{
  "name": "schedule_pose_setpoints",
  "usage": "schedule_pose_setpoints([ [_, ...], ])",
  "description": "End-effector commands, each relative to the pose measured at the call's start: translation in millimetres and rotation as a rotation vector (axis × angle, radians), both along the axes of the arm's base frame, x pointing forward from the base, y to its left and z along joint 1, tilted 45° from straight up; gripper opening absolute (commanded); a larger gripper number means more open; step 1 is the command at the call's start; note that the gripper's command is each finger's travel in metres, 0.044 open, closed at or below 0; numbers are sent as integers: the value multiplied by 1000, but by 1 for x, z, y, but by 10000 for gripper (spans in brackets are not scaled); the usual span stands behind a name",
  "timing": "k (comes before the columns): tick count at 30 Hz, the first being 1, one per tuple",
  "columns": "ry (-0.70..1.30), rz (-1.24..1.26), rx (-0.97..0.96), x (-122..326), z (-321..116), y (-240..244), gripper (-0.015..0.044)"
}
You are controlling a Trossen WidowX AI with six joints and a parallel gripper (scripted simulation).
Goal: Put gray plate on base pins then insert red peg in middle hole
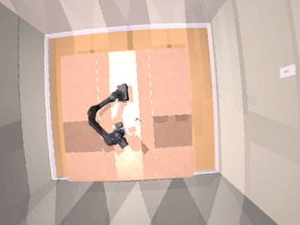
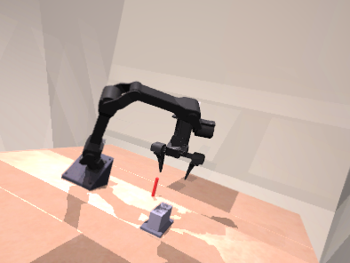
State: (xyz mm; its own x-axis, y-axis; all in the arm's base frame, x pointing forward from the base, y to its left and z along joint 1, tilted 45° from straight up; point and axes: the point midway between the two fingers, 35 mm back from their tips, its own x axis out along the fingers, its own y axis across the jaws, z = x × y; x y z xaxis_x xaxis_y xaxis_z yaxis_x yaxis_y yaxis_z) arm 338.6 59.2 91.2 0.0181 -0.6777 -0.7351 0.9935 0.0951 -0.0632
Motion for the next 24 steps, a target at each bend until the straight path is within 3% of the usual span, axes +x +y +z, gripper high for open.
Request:
schedule_pose_setpoints([
  [1, 92, 79, 0, -36, -43, 42, 440],
  [8, 192, 178, -21, -93, -95, 85, 440],
  [24, 193, 179, -22, -99, -115, 63, 440],
])
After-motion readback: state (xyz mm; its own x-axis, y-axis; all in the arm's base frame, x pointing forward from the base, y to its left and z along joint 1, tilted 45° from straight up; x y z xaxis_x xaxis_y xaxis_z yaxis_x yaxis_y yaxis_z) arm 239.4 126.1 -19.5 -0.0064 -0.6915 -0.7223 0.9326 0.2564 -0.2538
